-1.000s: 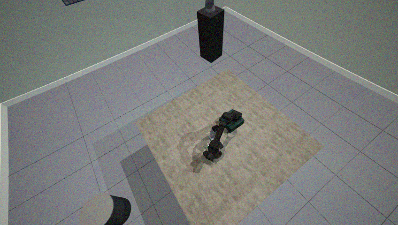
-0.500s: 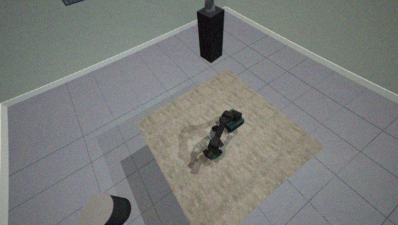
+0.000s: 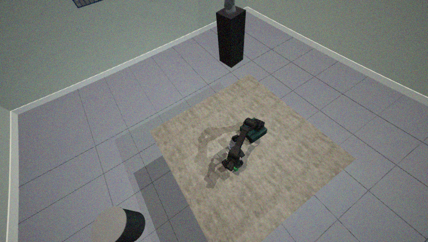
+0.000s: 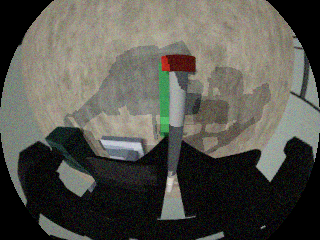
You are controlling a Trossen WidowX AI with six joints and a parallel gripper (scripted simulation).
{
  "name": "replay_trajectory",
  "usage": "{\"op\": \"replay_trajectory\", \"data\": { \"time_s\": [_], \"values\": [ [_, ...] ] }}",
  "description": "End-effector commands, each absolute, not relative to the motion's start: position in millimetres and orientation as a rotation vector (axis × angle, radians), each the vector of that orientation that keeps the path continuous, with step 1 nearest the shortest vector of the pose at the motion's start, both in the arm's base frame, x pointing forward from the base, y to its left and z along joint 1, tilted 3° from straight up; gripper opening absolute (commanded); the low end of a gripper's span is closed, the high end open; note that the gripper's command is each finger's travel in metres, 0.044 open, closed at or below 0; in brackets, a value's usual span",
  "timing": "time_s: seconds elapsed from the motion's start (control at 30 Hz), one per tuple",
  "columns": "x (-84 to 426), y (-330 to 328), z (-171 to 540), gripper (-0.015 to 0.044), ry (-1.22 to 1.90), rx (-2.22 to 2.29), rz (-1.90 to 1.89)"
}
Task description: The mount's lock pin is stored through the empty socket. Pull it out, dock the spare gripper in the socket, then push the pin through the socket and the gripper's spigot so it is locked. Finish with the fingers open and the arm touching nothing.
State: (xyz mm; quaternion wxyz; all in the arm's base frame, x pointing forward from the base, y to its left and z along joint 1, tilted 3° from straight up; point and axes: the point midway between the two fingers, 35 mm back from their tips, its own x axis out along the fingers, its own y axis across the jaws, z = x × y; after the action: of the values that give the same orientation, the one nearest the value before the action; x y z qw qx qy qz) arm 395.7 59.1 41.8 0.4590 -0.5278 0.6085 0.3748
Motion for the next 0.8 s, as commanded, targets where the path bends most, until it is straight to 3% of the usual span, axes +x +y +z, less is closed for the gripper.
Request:
{"op": "replay_trajectory", "data": {
  "time_s": [0.0,0.77],
  "values": [
    [396,59,41,0.0,1.5,-1.3,0.924],
    [342,74,55,0.0,1.494,-1.294,0.929]
  ]
}}
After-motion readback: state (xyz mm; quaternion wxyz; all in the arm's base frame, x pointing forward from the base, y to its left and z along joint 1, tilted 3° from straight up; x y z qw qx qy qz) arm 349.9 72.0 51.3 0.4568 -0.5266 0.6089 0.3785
